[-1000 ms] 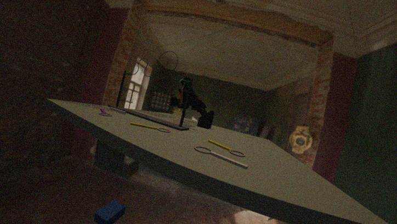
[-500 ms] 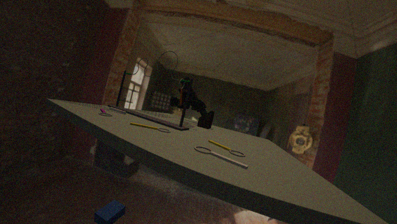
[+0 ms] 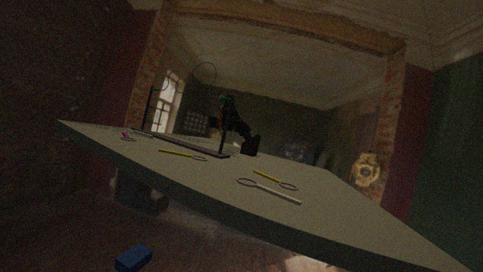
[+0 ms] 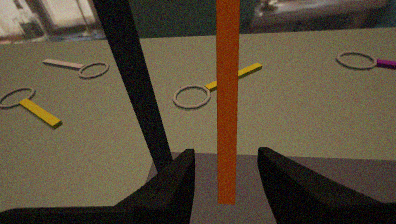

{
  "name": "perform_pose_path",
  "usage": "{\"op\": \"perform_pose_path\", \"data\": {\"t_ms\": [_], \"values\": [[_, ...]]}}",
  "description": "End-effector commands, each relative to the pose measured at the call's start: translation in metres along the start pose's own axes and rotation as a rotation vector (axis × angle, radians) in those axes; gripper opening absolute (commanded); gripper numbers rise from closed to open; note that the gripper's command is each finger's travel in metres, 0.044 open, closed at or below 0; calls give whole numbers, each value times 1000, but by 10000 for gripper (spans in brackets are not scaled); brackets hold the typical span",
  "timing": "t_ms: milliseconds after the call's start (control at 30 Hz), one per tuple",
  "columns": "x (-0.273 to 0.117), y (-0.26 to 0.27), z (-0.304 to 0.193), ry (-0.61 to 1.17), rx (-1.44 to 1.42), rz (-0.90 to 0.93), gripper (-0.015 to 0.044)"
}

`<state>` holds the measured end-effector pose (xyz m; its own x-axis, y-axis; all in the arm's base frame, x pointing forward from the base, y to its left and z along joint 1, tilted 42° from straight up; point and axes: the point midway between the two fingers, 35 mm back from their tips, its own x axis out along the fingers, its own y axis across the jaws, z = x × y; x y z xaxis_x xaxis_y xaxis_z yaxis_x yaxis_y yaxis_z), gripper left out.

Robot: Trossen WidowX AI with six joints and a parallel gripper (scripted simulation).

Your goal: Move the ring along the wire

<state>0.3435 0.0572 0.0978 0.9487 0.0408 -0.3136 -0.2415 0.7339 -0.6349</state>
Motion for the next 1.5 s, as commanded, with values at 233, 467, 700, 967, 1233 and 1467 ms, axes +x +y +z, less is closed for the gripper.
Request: {"op": "perform_pose_path", "data": {"t_ms": [233, 467, 700, 967, 1233, 1467], "values": [[-24, 1, -2, 2, 1, 1, 160], [-27, 2, -2, 2, 1, 1, 160], [-27, 2, -2, 2, 1, 1, 160], [-27, 2, -2, 2, 1, 1, 160], [-60, 2, -2, 0, -3, 5, 344], [-74, 3, -4, 1, -3, 5, 440]]}}
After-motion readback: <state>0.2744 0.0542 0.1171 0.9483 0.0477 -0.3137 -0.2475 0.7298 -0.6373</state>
